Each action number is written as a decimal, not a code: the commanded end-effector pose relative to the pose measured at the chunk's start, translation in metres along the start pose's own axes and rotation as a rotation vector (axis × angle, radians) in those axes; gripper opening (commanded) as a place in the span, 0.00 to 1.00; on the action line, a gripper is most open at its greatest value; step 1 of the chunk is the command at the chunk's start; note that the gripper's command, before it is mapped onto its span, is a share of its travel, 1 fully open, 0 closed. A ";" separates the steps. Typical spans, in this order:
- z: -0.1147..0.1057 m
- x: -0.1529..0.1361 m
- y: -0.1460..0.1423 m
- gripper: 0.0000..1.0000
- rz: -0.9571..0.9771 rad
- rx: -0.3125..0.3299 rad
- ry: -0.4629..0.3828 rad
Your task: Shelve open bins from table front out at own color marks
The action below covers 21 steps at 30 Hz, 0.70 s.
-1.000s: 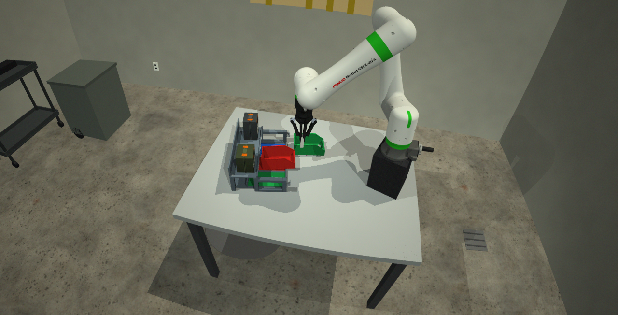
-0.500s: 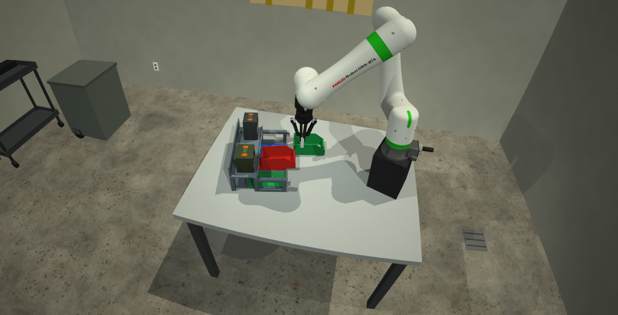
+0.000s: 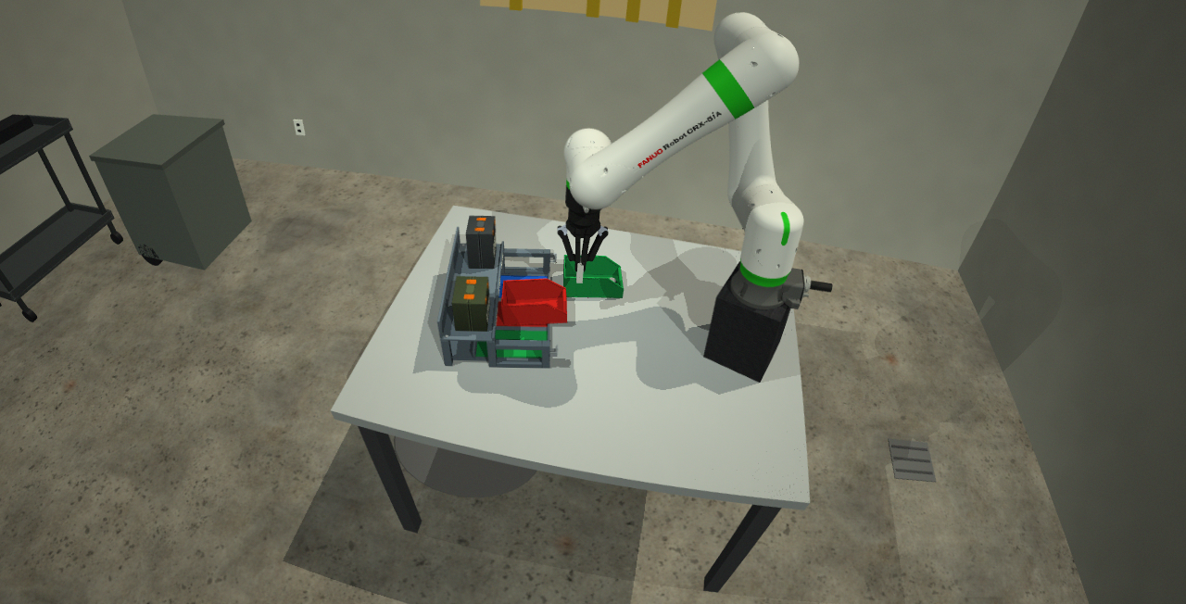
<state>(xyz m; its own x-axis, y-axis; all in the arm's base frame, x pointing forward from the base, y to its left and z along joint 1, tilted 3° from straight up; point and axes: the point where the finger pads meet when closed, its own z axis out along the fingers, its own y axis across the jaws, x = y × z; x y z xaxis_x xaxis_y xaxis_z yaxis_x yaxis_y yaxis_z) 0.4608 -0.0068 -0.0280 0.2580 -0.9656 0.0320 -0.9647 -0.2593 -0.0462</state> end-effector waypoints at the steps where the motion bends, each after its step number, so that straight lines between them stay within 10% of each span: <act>1: 0.000 0.000 0.000 0.00 0.000 0.000 0.000; 21: 0.007 0.000 0.000 0.00 0.000 0.000 0.000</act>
<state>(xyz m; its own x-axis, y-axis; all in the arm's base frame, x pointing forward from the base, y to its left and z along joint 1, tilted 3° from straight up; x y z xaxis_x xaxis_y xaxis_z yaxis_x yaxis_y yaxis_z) 0.4611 -0.0070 -0.0332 0.2581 -0.9656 0.0319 -0.9647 -0.2594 -0.0461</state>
